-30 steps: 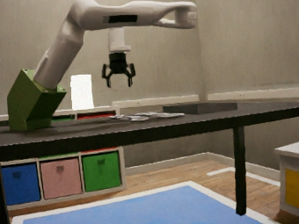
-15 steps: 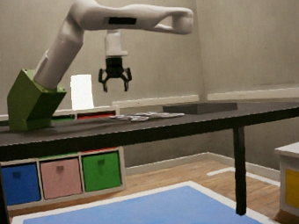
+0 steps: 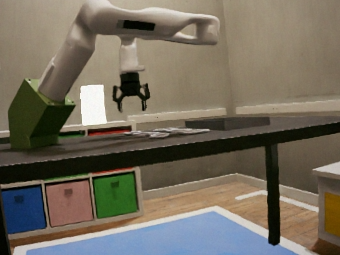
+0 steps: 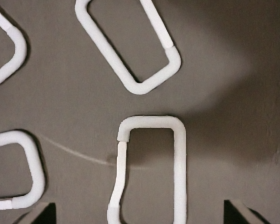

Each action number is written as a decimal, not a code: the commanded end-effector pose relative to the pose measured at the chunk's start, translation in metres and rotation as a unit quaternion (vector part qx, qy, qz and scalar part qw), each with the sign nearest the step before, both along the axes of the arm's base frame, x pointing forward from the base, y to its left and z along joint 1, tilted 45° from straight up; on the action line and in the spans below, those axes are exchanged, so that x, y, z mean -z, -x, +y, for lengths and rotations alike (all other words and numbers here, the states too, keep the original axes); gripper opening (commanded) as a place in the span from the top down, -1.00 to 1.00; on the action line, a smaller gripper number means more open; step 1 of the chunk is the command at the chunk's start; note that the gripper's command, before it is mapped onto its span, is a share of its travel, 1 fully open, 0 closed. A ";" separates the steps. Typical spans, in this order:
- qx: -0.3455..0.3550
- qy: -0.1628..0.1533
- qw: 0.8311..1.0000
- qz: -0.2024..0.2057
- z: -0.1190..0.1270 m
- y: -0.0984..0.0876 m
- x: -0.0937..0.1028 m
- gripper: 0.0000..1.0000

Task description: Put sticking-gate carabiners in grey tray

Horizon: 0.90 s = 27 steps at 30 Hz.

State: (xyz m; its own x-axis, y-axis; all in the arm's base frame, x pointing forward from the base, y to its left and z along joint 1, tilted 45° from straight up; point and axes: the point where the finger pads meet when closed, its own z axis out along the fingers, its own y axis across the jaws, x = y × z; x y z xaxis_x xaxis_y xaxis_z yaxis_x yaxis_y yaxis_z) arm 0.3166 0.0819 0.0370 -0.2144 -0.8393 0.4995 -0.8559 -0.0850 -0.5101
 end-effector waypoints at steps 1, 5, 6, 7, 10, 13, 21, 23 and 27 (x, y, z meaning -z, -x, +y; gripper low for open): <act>0.003 -0.003 1.000 0.004 -0.002 0.001 0.005 -1.00; 0.003 -0.003 1.000 0.004 -0.002 0.001 0.005 -1.00; 0.003 -0.003 1.000 0.004 -0.002 0.001 0.005 -1.00; 0.003 -0.003 1.000 0.004 -0.002 0.001 0.005 -1.00; 0.001 0.000 1.000 0.002 -0.029 -0.022 0.040 -1.00; 0.001 0.000 1.000 0.002 -0.029 -0.022 0.040 -1.00; 0.001 0.000 1.000 0.002 -0.029 -0.022 0.040 -1.00; 0.001 0.000 1.000 0.002 -0.029 -0.022 0.040 -1.00; 0.003 -0.002 1.000 0.003 -0.041 -0.032 0.055 -1.00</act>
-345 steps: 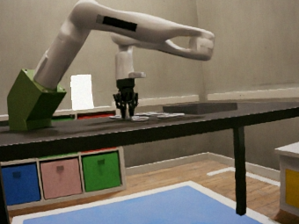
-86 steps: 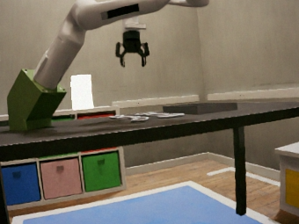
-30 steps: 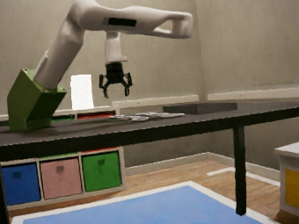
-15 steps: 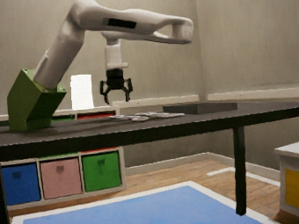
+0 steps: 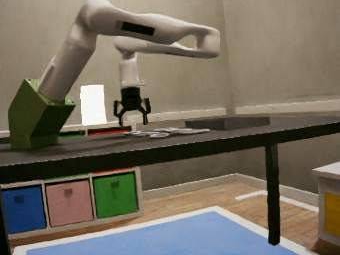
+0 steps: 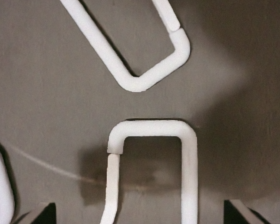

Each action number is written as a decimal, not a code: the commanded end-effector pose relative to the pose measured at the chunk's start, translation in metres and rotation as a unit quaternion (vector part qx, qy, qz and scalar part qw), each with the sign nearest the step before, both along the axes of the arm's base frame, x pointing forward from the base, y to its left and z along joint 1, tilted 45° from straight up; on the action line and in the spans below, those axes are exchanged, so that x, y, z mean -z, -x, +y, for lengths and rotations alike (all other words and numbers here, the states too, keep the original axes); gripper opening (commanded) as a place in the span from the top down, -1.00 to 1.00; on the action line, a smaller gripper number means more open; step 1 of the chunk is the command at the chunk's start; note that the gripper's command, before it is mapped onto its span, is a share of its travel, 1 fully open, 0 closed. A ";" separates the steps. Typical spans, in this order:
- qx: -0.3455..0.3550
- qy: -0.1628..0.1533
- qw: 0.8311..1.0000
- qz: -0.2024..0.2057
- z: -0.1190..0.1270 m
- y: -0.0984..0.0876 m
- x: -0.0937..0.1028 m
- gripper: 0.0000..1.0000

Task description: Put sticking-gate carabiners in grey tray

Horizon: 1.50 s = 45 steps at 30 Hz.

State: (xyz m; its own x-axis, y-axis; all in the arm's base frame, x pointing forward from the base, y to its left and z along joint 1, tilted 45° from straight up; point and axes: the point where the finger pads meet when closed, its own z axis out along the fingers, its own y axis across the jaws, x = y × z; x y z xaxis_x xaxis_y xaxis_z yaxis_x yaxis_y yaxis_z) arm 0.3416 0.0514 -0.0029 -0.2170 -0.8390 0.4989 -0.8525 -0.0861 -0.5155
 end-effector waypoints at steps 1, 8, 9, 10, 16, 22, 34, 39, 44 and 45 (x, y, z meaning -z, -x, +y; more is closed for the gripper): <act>0.004 -0.003 1.000 0.006 -0.010 -0.007 0.015 -1.00; 0.004 -0.003 1.000 0.006 -0.010 -0.007 0.015 -1.00; 0.004 -0.003 1.000 0.006 -0.010 -0.007 0.015 -1.00; 0.004 -0.003 1.000 0.006 -0.010 -0.007 0.015 -1.00; 0.004 -0.004 1.000 0.007 -0.013 -0.010 0.020 -1.00; 0.004 -0.004 1.000 0.007 -0.013 -0.010 0.020 -1.00; 0.005 -0.003 1.000 0.004 -0.013 -0.009 0.017 -0.50; 0.005 -0.003 1.000 0.004 -0.013 -0.009 0.017 -0.50; 0.005 -0.003 1.000 0.004 -0.013 -0.009 0.017 -0.50; 0.005 -0.003 1.000 0.004 -0.013 -0.009 0.017 -0.50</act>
